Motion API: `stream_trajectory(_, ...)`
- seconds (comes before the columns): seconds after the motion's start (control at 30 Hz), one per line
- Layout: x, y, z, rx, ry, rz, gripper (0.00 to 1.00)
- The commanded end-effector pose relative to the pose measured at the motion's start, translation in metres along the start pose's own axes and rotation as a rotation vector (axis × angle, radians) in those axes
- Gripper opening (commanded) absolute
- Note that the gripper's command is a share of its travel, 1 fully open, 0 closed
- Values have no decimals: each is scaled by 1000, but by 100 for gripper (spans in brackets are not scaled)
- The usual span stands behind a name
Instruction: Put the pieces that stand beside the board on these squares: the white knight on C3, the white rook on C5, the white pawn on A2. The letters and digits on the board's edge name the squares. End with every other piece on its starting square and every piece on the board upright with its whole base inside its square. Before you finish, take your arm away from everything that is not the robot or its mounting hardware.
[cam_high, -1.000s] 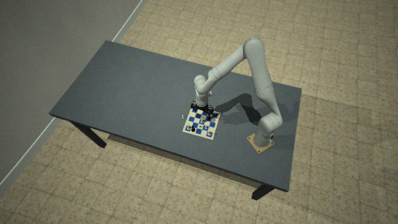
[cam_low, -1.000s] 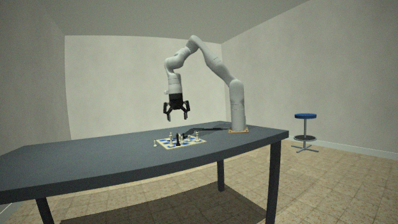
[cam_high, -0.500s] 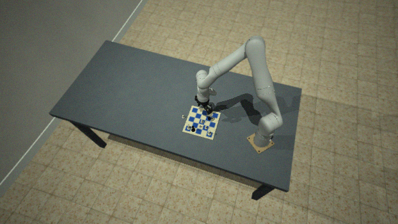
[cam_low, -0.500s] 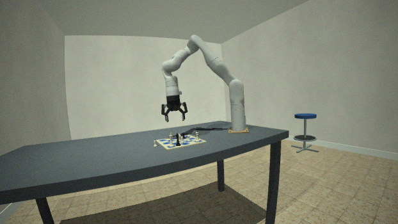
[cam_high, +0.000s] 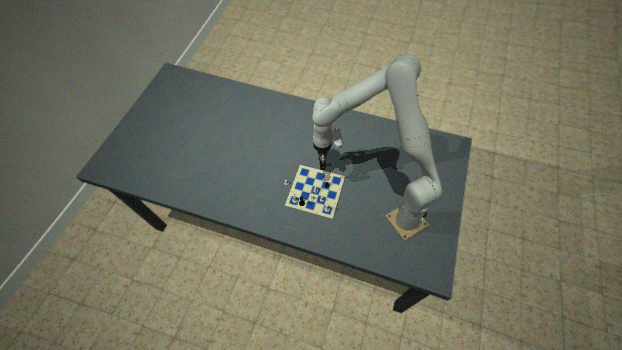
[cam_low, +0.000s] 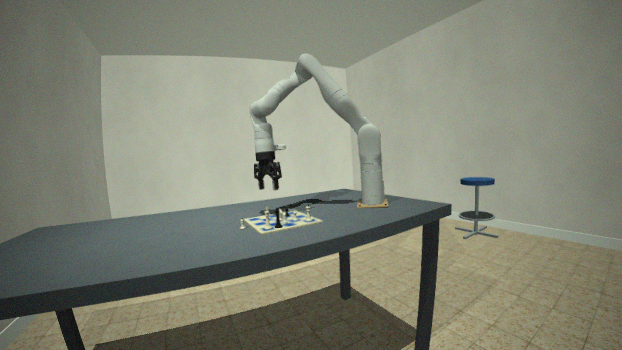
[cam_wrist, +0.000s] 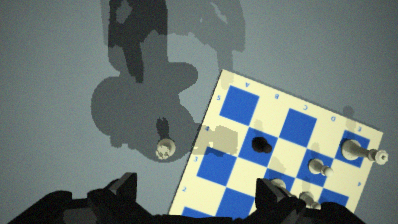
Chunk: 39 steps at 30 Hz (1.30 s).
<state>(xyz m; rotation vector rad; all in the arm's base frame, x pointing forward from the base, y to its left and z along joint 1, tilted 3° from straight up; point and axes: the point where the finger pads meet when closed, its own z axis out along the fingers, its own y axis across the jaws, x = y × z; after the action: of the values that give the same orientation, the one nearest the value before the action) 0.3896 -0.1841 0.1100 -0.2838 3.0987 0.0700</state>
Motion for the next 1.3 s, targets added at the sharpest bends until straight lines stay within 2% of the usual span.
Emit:
stream_trajectory(0.0,3,-12,-2,12,-5,94,100)
stream_trajectory(0.23,10,-30,-2,17,-13,285,100)
stream_trajectory(0.57,12,-34,-2,18,-15,331,100)
stream_trajectory(0.6,12,-34,-2,18,-15,331,37)
stream_trajectory(1.27,12,-34,-2,18,-15,331,37)
